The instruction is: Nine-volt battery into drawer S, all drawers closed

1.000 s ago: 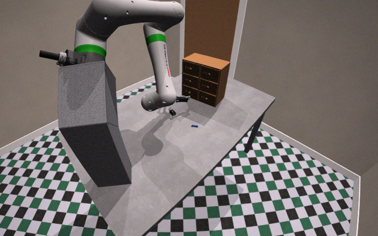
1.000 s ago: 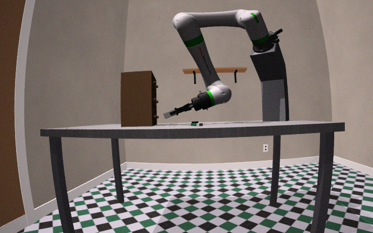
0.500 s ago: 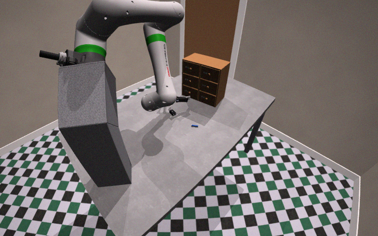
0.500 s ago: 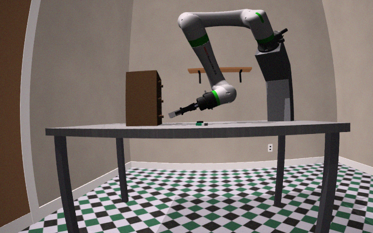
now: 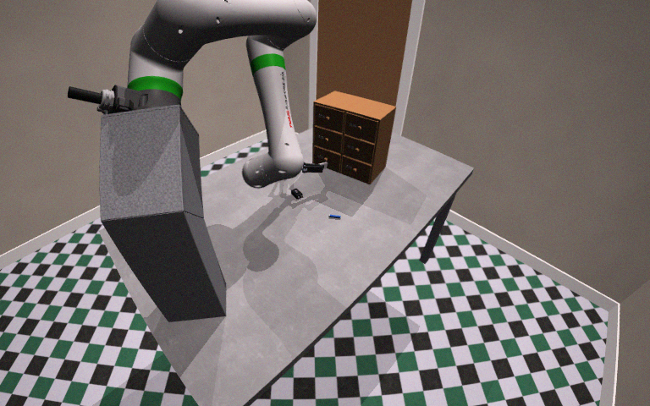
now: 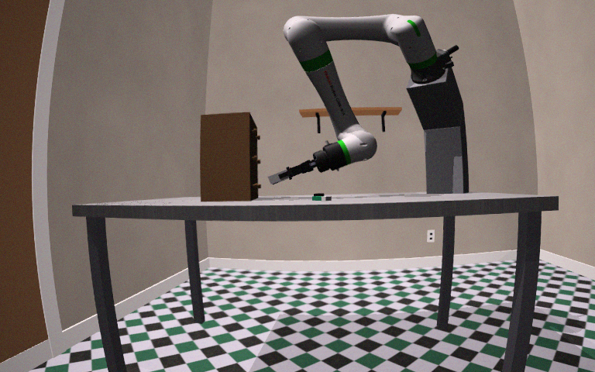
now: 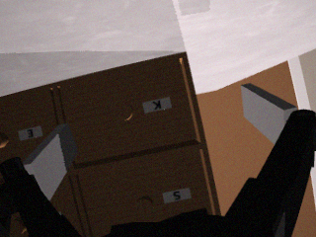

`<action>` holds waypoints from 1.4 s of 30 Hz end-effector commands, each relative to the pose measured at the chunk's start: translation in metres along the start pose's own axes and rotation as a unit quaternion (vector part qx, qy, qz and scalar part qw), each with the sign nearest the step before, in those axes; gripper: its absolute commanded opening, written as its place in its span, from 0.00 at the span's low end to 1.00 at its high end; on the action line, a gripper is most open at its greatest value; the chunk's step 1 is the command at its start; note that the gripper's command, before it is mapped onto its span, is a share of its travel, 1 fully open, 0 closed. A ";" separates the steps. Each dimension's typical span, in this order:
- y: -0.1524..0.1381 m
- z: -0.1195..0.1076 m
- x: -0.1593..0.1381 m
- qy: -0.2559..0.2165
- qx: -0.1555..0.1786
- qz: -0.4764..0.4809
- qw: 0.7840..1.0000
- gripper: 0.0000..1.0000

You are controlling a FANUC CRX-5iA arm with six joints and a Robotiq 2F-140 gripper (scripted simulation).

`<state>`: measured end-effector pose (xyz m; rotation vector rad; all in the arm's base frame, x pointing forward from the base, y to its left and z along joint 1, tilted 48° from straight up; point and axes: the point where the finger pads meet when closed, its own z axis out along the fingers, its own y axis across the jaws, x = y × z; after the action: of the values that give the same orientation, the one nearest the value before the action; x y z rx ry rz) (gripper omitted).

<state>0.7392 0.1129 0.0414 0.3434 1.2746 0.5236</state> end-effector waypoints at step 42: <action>0.000 -0.034 -0.088 0.013 0.000 0.000 1.000 1.00</action>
<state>0.6898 0.0634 0.1037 0.3400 1.2893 0.5274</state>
